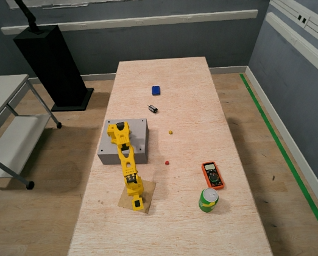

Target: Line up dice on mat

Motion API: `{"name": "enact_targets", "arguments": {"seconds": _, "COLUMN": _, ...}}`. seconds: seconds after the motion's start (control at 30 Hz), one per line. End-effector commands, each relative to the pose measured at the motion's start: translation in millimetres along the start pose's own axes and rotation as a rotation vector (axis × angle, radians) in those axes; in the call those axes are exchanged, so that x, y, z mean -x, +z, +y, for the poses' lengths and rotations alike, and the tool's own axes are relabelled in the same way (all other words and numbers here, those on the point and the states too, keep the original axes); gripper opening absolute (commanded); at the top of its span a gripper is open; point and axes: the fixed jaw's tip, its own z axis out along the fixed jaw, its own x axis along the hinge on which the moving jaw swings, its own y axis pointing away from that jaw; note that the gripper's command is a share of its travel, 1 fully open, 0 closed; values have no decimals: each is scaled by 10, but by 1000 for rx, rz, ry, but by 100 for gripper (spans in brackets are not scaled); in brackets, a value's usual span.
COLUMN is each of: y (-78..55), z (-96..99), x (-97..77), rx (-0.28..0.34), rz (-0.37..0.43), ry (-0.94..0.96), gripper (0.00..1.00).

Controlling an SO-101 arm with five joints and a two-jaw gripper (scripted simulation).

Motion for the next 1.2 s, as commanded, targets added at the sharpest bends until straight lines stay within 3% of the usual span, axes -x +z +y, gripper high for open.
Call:
{"name": "enact_targets", "arguments": {"seconds": 0.0, "y": 45, "z": -18, "x": -20, "rx": 1, "rz": 8, "ry": -3, "gripper": 2}}
{"name": "enact_targets", "arguments": {"seconds": 0.6, "y": 45, "z": -18, "x": -20, "rx": 1, "rz": 8, "ry": -3, "gripper": 10}}
{"name": "enact_targets", "arguments": {"seconds": 1.17, "y": 45, "z": -18, "x": -20, "rx": 1, "rz": 8, "ry": -3, "gripper": 24}}
